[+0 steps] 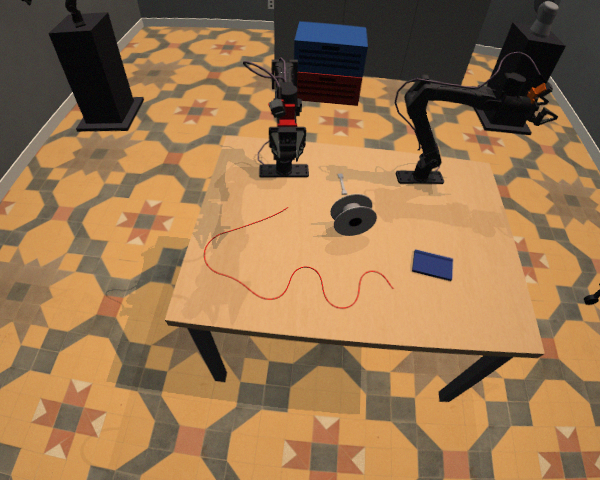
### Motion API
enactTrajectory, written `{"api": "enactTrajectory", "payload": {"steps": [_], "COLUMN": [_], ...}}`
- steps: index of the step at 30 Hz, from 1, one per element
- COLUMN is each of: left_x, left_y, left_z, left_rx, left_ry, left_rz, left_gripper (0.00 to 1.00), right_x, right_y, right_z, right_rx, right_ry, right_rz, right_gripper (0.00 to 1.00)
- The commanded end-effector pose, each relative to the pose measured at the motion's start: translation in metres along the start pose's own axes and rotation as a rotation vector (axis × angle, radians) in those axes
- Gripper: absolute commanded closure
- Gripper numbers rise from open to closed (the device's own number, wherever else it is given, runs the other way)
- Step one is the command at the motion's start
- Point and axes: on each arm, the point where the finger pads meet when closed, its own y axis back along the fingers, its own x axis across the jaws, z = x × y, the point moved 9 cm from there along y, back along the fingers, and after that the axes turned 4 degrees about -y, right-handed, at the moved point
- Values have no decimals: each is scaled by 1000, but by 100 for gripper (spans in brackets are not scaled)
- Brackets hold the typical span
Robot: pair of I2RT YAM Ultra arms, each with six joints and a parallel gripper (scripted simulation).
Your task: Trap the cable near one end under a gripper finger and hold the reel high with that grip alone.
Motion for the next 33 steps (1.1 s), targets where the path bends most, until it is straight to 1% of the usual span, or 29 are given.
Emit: {"api": "enactTrajectory", "payload": {"steps": [1, 2, 6, 8, 10, 12, 14, 16, 19, 23, 26, 33], "left_x": [2, 2, 2, 2, 2, 2, 2, 2, 2, 2, 2, 2], "left_y": [-2, -2, -2, -2, -2, -2, -2, -2, -2, -2, -2, -2], "left_z": [-10, -10, -10, -10, -10, -10, -10, -10, -10, -10, -10, -10], "left_rx": [32, 32, 32, 32, 32, 32, 32, 32, 32, 32, 32, 32], "left_ry": [10, 10, 10, 10, 10, 10, 10, 10, 10, 10, 10, 10], "left_rz": [2, 2, 2, 2, 2, 2, 2, 2, 2, 2, 2, 2], "left_gripper": [0, 0, 0, 0, 0, 0, 0, 0, 0, 0, 0, 0], "right_x": [-3, -3, -8, -16, -30, -30, -46, -65, -92, -116, -123, -124], "right_y": [1, 1, 1, 1, 2, 2, 4, 8, 16, 25, 28, 28], "right_z": [4, 4, 4, 5, 6, 6, 7, 8, 10, 12, 12, 12], "right_rx": [-21, -21, -22, -24, -27, -27, -30, -35, -42, -47, -49, -45], "right_ry": [13, 13, 13, 13, 12, 12, 12, 12, 11, 11, 11, 9], "right_rz": [-11, -11, -28, -58, -104, -104, -151, -227, -320, -404, -429, -435], "right_gripper": [64, 70, 70, 70, 70, 70, 70, 70, 70, 70, 70, 70]}}
